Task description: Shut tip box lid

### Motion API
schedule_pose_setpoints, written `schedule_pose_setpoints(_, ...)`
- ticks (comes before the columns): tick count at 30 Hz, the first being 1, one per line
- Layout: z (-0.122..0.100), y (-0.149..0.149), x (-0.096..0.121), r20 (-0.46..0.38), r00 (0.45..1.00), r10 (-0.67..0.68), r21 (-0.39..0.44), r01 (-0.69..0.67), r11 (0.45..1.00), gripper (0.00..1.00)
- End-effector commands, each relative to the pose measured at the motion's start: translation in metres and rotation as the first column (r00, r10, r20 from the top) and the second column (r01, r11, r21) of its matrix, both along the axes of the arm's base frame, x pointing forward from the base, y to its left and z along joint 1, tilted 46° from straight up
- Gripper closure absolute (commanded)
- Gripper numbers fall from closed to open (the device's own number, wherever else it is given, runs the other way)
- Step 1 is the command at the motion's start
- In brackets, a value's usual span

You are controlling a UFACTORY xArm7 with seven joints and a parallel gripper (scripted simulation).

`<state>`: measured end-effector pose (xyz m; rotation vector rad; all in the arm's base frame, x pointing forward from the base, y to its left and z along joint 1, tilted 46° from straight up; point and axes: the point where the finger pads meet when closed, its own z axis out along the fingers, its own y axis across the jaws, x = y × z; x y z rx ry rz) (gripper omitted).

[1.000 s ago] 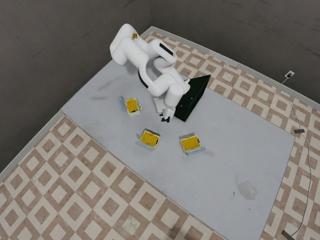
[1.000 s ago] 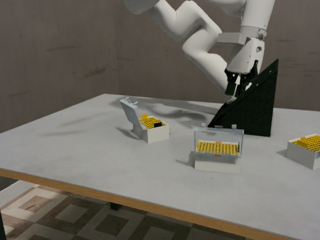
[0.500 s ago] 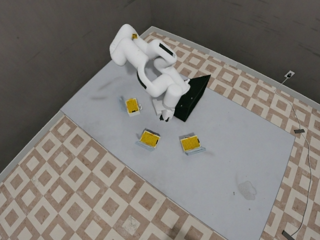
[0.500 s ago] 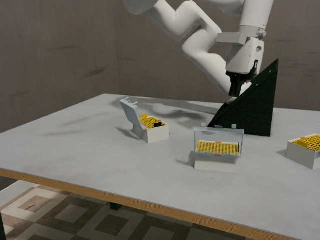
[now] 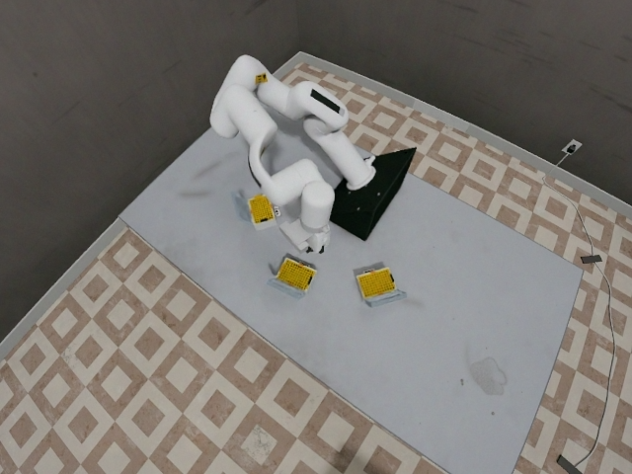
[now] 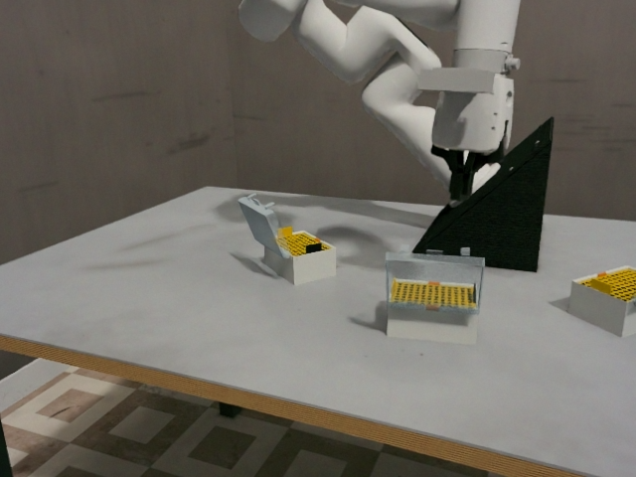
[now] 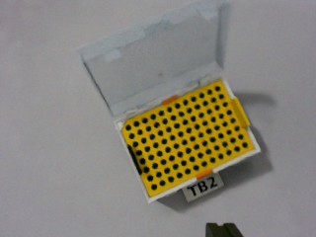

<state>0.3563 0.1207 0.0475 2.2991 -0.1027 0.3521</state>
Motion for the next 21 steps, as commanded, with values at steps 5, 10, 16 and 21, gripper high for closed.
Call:
schedule_pose_setpoints(5, 0.002, 0.010, 0.044, -0.271, 0.954, 0.133, 0.009, -0.135, 0.991, 1.00)
schedule_pose_setpoints(10, 0.002, 0.013, 0.059, -0.354, 0.919, 0.175, 0.020, -0.180, 0.983, 1.00)
schedule_pose_setpoints(16, 0.004, 0.018, 0.088, -0.388, 0.901, 0.193, 0.025, -0.198, 0.980, 1.00)
schedule_pose_setpoints(21, 0.005, 0.022, 0.113, -0.388, 0.901, 0.193, 0.026, -0.199, 0.980, 1.00)
